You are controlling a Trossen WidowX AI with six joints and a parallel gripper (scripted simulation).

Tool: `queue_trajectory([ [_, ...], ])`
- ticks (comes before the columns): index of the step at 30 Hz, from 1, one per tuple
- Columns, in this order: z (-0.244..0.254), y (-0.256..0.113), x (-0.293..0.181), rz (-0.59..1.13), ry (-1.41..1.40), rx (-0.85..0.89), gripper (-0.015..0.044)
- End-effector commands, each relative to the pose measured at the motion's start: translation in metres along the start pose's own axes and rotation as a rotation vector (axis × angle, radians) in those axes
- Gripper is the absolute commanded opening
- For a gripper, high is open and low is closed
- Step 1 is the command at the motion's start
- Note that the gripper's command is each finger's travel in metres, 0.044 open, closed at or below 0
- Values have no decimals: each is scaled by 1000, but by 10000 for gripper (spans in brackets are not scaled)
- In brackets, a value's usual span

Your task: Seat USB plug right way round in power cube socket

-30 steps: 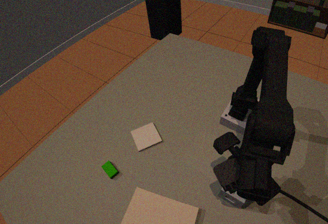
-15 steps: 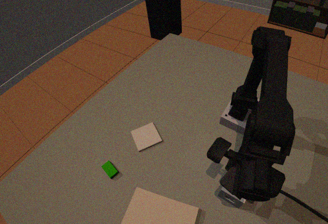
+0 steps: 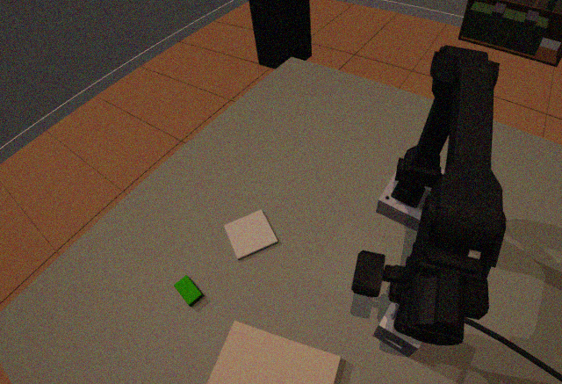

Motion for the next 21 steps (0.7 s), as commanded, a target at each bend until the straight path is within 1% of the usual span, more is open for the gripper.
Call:
queue_trajectory([
  [1, 0, 0, 0, 0, -103, 0, 0],
  [21, 0, 0, 0, 0, -626, 0, 0],
])
Point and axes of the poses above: the point midway between the two fingers, 35 mm back from their tips, its own y axis out along the fingers, its own z axis across the jaws, x = y × z, the point moved 6 cm from there along -y, back along the fingers, and after that the axes turned 15 degrees about -y, right-handed, at the moved point
